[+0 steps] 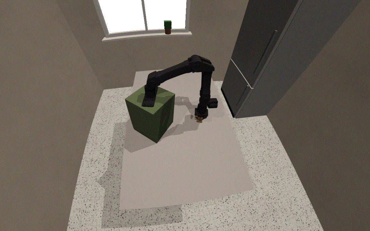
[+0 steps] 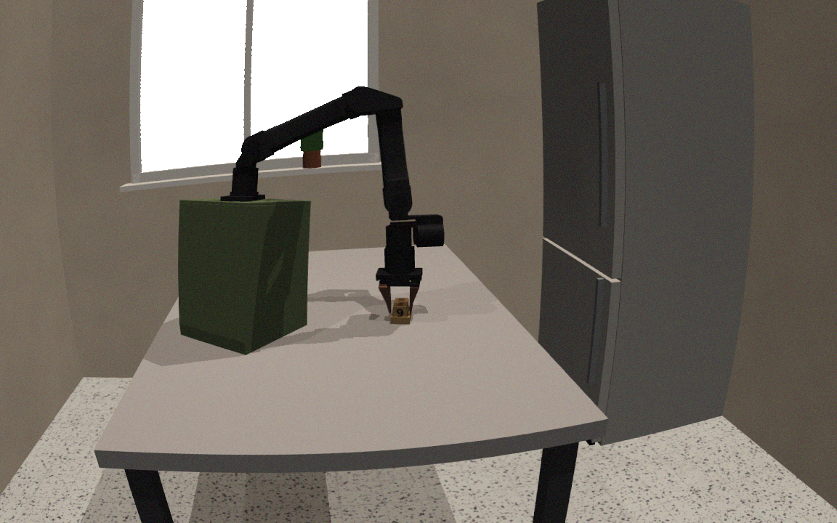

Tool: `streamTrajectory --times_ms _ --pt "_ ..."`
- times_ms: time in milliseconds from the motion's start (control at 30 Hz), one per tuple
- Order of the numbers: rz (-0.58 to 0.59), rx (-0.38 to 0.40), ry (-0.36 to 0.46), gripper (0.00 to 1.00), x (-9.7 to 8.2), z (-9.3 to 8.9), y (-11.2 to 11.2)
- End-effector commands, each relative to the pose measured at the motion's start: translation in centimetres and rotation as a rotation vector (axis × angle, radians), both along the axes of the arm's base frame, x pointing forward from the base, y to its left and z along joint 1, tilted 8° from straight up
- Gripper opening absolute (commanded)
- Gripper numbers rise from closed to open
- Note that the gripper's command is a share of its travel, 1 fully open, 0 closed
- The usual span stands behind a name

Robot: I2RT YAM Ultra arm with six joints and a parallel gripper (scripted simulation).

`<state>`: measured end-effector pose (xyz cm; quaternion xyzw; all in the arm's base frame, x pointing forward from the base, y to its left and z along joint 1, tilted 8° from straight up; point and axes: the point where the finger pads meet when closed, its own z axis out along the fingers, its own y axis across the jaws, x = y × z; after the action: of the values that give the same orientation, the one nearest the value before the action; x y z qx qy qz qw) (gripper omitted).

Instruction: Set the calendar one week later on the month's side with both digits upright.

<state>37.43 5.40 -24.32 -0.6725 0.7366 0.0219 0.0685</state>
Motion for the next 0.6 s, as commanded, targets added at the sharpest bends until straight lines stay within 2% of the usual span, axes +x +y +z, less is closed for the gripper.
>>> streamTrajectory --times_ms 0,267,300,567 --pt "-0.001 0.001 -0.011 0.47 0.43 0.30 0.01" --pt "-0.001 0.001 -0.011 0.47 0.43 0.30 0.01" --pt "-0.001 0.001 -0.011 0.27 0.43 0.30 0.01" --pt "-0.001 0.001 -0.011 0.27 0.43 0.30 0.01"
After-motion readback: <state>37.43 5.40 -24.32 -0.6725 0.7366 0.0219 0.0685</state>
